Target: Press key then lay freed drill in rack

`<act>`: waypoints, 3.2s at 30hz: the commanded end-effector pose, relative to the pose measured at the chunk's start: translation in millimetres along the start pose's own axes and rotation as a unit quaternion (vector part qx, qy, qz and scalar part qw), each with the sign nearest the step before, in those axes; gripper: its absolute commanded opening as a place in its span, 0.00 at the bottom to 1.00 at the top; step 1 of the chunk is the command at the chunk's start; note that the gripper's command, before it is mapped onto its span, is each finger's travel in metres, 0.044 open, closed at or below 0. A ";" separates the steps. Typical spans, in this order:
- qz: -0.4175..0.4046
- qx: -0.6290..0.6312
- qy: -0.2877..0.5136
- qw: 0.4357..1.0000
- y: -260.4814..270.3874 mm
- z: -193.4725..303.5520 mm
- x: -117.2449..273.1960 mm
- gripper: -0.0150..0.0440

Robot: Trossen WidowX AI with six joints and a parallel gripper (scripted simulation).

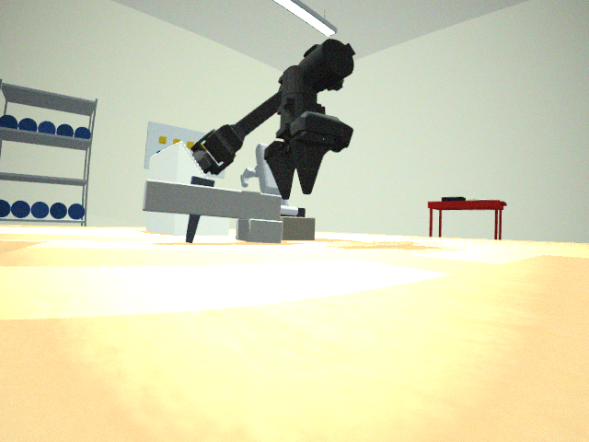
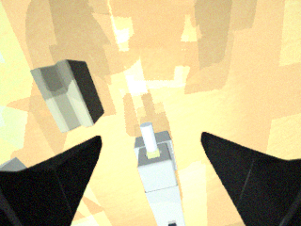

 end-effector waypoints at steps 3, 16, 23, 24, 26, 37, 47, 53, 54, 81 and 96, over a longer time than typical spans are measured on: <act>-0.003 0.108 -0.007 0.994 6.6 -6.5 -5.2 1.00; -0.003 0.108 -0.007 0.994 6.5 -6.3 -6.0 1.00; -0.003 0.108 -0.007 0.994 5.1 -4.1 -15.2 1.00; -0.003 0.108 -0.007 0.994 4.9 -3.8 -16.8 1.00; -0.003 0.108 -0.007 0.994 4.5 -3.0 -19.9 1.00; -0.003 0.108 -0.007 0.994 3.1 1.4 -37.6 1.00; -0.004 0.108 -0.008 0.994 3.0 5.5 -53.4 1.00; -0.002 0.111 -0.006 0.994 2.2 5.2 -52.5 0.87; -0.002 0.111 -0.006 0.994 2.2 5.2 -52.5 0.82; -0.004 0.108 -0.008 0.994 5.3 -2.6 -52.8 0.25; -0.004 0.109 -0.009 0.994 11.1 -24.0 -52.4 0.25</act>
Point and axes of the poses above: the point midway between the two fingers, 35 mm back from their tips, its own x axis back along the fingers, its own y axis across the jaws, z = x × y, the point moved 2 cm from there along x, back along the fingers, and after that the axes turned 4 degrees about -x, right-handed, at the moved point
